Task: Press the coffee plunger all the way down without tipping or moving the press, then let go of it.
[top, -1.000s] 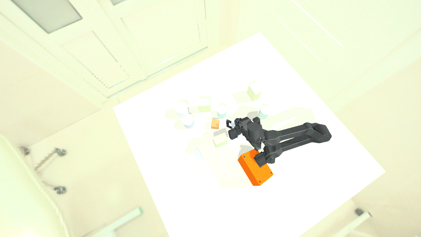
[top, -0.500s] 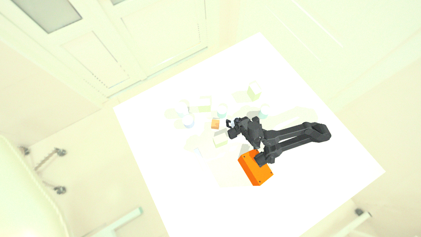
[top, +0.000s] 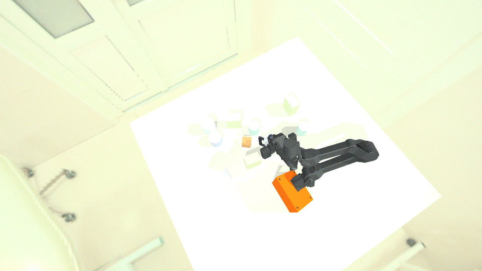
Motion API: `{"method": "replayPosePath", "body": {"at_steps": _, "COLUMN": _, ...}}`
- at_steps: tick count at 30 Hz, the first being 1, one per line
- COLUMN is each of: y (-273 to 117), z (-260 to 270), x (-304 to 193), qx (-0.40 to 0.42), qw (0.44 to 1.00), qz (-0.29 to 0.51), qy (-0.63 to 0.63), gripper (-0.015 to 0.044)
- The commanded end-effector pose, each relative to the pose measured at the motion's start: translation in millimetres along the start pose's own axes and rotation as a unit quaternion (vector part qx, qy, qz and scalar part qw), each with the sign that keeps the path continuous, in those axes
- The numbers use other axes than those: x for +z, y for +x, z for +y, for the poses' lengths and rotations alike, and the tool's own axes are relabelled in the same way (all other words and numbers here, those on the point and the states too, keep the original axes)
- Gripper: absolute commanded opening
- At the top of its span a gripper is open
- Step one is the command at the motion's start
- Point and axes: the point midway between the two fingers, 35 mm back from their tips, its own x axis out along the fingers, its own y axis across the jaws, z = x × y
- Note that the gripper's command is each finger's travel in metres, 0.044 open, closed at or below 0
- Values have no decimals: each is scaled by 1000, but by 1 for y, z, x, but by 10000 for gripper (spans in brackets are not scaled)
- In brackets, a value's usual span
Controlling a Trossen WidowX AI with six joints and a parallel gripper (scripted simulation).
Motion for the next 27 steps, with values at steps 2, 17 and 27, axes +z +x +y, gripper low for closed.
{"method": "replayPosePath", "body": {"at_steps": 2, "y": 0, "z": 0, "x": 0, "qx": 0, "qw": 1000, "qz": 0, "qy": 0, "gripper": 127}}
{"method": "replayPosePath", "body": {"at_steps": 17, "y": 0, "z": 0, "x": 0, "qx": 0, "qw": 1000, "qz": 0, "qy": 0, "gripper": 440}}
{"method": "replayPosePath", "body": {"at_steps": 27, "y": -7, "z": 9, "x": 20, "qx": 25, "qw": 999, "qz": -10, "qy": 28, "gripper": 440}}
